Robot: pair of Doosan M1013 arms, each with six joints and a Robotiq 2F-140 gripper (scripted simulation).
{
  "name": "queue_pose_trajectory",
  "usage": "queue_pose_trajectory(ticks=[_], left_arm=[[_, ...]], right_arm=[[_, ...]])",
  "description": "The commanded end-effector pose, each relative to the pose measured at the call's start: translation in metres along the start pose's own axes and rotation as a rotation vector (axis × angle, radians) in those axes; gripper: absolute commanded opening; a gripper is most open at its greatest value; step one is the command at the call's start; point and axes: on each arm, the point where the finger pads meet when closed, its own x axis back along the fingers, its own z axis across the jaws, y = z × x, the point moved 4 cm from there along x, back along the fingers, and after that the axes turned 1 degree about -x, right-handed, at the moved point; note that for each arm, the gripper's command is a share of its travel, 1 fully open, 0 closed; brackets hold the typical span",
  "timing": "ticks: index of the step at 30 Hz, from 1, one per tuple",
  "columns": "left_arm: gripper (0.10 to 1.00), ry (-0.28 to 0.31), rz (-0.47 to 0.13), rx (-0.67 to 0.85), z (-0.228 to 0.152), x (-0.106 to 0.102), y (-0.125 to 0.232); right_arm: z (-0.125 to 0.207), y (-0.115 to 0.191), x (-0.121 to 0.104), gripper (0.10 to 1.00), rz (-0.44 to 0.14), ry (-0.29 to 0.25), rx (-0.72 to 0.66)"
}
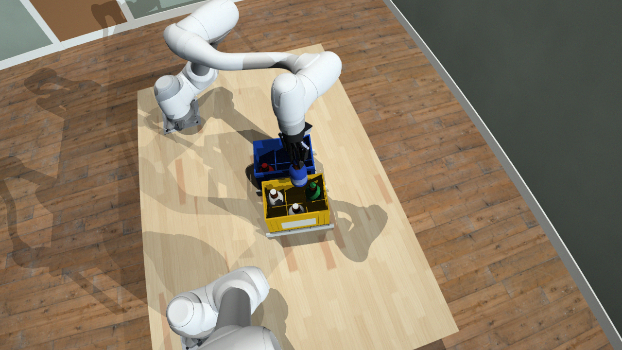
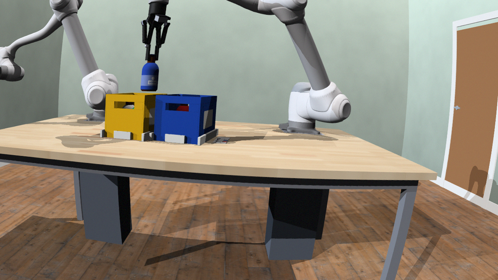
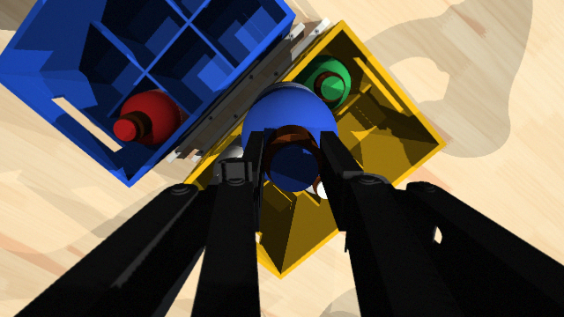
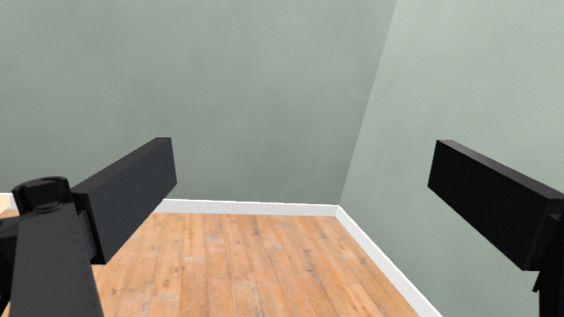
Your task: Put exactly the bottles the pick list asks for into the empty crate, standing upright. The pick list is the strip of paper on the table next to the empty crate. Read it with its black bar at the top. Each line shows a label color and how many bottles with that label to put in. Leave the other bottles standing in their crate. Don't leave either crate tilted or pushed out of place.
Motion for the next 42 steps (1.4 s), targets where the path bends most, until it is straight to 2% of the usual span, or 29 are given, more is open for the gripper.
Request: queue_pose_trajectory(ticks=[1,42], left_arm=[[0.099,0.002,0.000,0.000,-0.004,0.001,-0.001],[0.099,0.002,0.000,0.000,-0.075,0.001,-0.022]], right_arm=[[0.000,-0.001,0.000,1.000,0.001,0.000,0.002],[0.000,-0.001,0.000,1.000,0.001,0.000,0.002]])
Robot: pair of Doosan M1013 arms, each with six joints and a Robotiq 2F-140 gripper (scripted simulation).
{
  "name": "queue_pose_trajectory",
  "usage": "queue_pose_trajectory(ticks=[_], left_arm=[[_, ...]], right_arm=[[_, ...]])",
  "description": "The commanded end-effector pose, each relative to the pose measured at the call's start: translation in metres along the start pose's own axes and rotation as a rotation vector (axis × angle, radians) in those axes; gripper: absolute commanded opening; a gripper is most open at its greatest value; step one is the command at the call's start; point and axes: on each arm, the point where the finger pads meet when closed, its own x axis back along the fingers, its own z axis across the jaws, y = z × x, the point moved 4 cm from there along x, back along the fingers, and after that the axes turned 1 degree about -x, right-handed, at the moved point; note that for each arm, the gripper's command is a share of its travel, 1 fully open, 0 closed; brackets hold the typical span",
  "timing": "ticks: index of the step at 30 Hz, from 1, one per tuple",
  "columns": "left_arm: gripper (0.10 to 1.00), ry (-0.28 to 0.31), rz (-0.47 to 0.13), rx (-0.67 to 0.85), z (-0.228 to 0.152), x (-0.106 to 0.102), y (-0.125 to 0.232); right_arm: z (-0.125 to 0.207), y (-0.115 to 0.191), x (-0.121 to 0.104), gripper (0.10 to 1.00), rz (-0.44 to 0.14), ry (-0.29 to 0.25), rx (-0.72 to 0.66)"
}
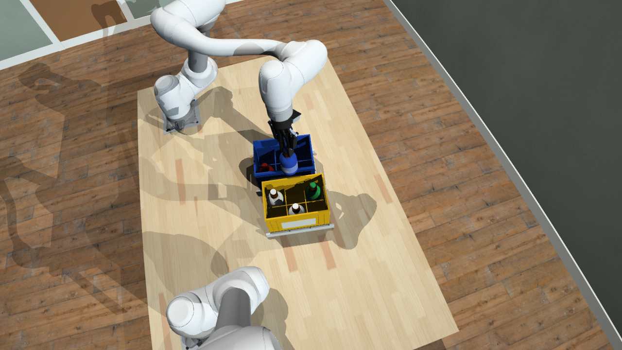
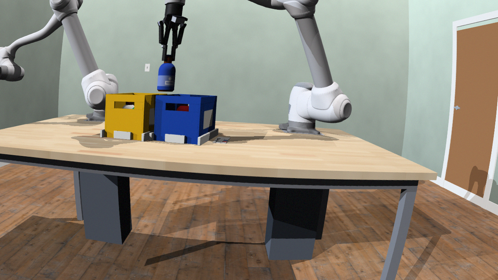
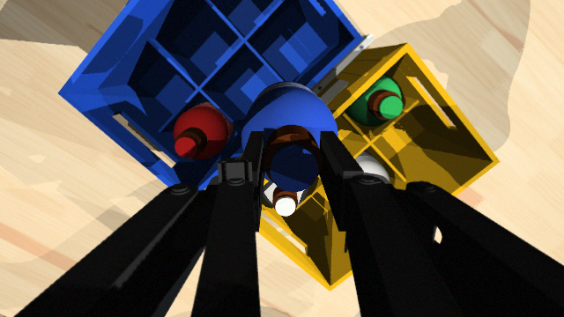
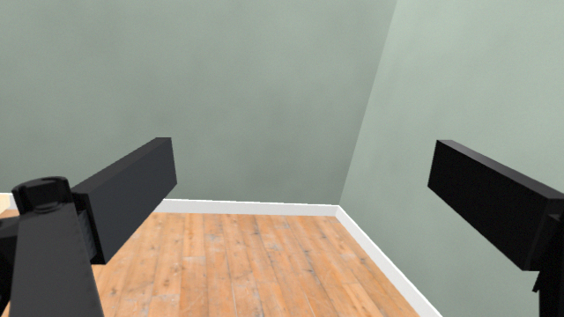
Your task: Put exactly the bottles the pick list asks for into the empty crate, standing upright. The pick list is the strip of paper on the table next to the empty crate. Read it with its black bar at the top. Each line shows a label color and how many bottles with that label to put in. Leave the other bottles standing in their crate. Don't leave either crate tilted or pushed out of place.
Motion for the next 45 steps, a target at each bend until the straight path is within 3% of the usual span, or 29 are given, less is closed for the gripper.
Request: queue_pose_trajectory(ticks=[1,29,45], left_arm=[[0.099,0.002,0.000,0.000,-0.008,0.001,-0.002],[0.099,0.002,0.000,0.000,-0.055,0.001,-0.016],[0.099,0.002,0.000,0.000,-0.055,0.001,-0.017]], right_arm=[[0.000,-0.001,0.000,1.000,0.001,0.000,0.002],[0.000,-0.001,0.000,1.000,0.001,0.000,0.002],[0.000,-0.001,0.000,1.000,0.001,0.000,0.002]])
